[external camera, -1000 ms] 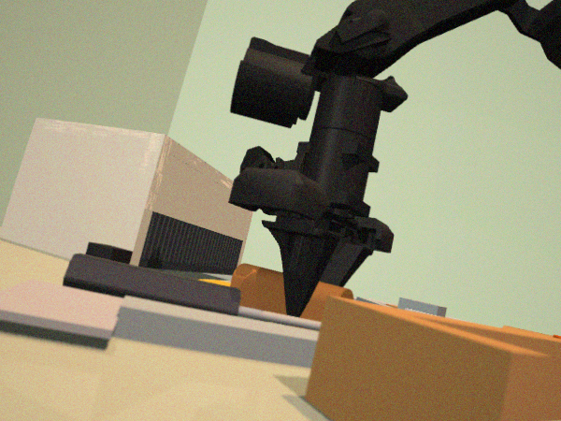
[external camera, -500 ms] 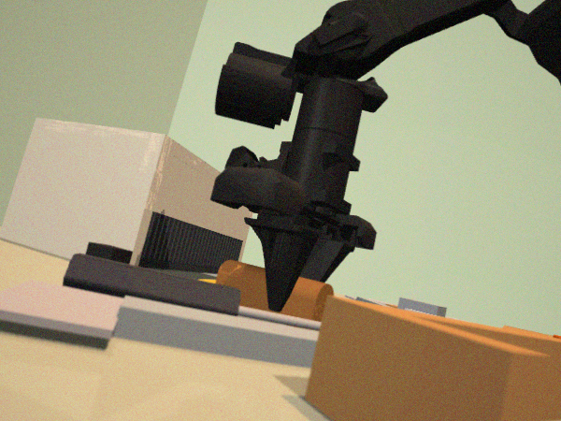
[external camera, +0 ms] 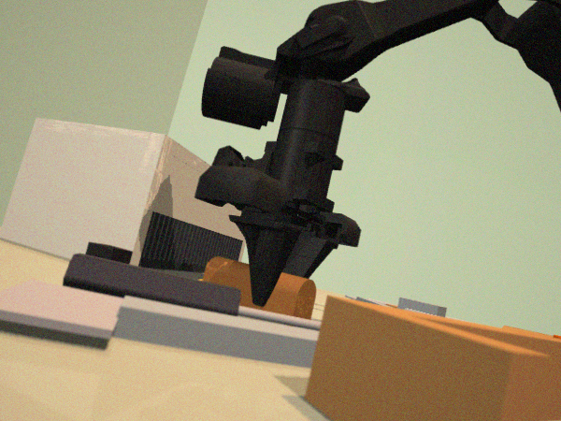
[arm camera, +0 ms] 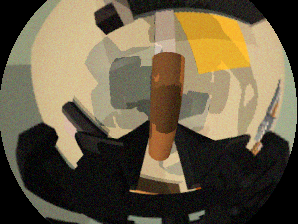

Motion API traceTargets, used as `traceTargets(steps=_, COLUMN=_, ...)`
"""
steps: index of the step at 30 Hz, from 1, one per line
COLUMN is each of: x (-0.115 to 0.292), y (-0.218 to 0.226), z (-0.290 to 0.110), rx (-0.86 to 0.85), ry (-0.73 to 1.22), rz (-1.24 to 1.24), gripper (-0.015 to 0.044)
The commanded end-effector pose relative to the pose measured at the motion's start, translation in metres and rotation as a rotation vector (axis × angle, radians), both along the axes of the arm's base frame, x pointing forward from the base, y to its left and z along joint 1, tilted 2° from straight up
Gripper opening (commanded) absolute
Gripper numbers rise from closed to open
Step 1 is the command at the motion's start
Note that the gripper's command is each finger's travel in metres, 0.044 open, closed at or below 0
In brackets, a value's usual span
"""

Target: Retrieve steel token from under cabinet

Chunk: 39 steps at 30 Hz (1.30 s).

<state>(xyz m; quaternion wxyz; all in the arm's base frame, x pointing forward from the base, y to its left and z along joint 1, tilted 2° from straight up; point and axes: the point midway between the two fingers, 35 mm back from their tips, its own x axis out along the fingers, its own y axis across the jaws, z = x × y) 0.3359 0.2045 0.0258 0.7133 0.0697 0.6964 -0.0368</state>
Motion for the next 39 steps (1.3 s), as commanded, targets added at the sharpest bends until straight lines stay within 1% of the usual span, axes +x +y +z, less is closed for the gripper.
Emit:
traceTargets(steps=1, x=0.006, y=-0.001, z=0.0, rx=0.003, ry=-0.001, rz=0.003, gripper=0.0)
traceTargets(steps=25, x=0.032, y=-0.006, z=0.001, rx=0.002, ry=-0.003, rz=0.003, gripper=0.0)
traceTargets(steps=39, x=0.03, y=-0.02, z=0.0, rx=0.001, ry=-0.003, rz=0.003, gripper=0.0)
